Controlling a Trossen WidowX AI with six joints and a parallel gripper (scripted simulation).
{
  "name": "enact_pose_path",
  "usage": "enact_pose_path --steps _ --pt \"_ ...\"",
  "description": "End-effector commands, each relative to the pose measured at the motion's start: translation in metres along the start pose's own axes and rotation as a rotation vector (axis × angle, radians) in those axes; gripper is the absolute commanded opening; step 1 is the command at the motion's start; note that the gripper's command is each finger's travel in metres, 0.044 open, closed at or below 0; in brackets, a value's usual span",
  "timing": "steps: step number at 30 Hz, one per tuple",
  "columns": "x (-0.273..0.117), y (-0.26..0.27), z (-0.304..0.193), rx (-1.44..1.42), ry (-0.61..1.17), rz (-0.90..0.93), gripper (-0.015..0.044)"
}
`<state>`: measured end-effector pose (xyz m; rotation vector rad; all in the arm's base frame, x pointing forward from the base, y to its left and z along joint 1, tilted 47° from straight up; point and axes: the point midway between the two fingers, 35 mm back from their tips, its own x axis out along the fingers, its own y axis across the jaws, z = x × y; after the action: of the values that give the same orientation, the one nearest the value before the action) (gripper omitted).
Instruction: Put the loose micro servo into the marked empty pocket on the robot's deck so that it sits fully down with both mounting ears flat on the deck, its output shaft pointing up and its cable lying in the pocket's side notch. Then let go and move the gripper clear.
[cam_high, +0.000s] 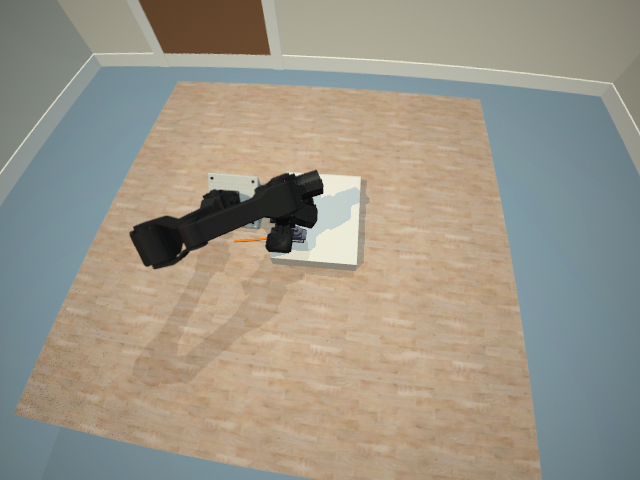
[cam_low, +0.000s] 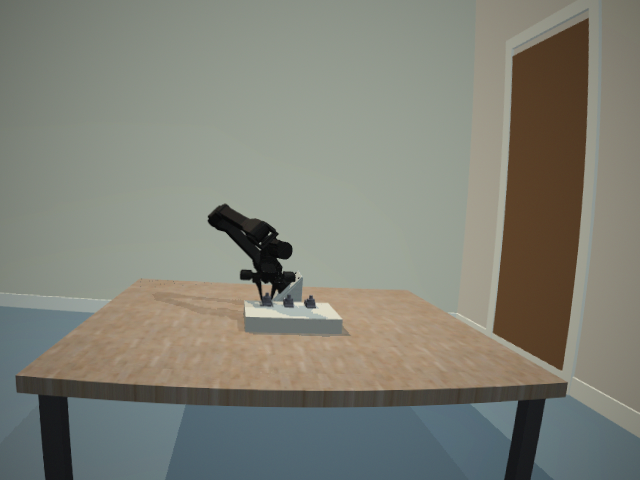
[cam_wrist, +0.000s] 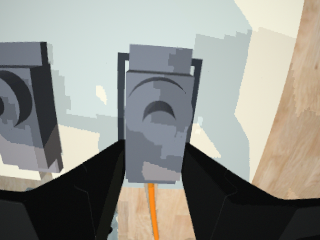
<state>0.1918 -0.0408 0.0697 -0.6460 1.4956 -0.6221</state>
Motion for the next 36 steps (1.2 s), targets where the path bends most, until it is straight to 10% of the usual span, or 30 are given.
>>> enact_pose_path --steps 1,10,21,30,36 --pt "0.003 -0.001 0.001 0.004 -0.009 -0.001 0.0000" --pt "0.004 0.000 -0.001 0.004 -0.009 -0.001 0.0184" --pt "-0.031 0.000 0.001 0.004 -0.009 0.000 0.0187" --pt "-0.064 -0.003 0.051 0.007 -0.018 0.002 0.0424" --pt "-0.091 -0.002 0.096 0.007 -0.013 0.002 0.0440"
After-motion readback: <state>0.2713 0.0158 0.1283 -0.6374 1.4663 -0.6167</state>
